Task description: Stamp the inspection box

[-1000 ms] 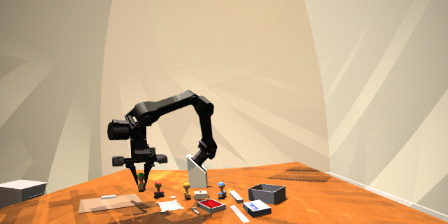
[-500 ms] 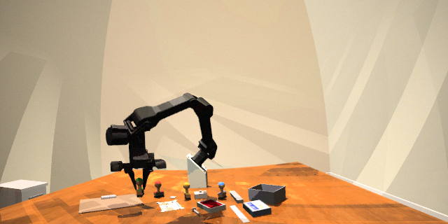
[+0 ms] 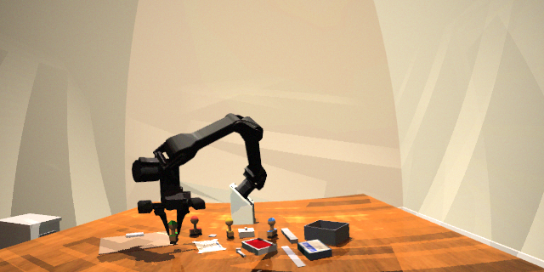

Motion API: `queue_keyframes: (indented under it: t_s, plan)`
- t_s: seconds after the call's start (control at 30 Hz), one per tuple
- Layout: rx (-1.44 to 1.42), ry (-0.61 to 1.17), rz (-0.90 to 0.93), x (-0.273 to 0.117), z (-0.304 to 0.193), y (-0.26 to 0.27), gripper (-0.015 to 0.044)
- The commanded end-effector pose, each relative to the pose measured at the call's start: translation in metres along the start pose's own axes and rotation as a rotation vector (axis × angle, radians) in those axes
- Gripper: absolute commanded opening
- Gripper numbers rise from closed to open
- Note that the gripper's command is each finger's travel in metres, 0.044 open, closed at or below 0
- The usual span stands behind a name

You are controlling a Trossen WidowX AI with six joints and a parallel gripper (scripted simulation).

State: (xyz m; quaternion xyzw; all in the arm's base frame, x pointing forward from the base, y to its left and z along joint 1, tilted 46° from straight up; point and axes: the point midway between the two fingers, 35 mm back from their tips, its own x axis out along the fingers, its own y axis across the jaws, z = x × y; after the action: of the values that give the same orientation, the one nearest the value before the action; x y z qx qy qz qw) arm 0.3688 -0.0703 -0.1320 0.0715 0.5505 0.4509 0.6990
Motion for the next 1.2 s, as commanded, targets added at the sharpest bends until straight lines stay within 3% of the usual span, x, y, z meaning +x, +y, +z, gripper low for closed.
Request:
queue_keyframes:
  t_s: [0.0,0.43,0.77,0.87,1.1,1.17]
  plan:
    - [0.005,-0.004,0.002,0.006,0.0,0.001,0.0]
    - [0.005,-0.005,0.004,0.026,-0.001,0.002,0.0]
    - [0.0,-0.001,0.002,0.023,0.0,0.002,0.0259]
    - [0.0,-0.001,0.002,0.02,0.0,0.001,0.0259]
    - [0.005,-0.001,-0.001,-0.084,-0.001,-0.001,0.0259]
    - [0.006,-0.001,0.0,-0.095,-0.002,0.001,0.0259]
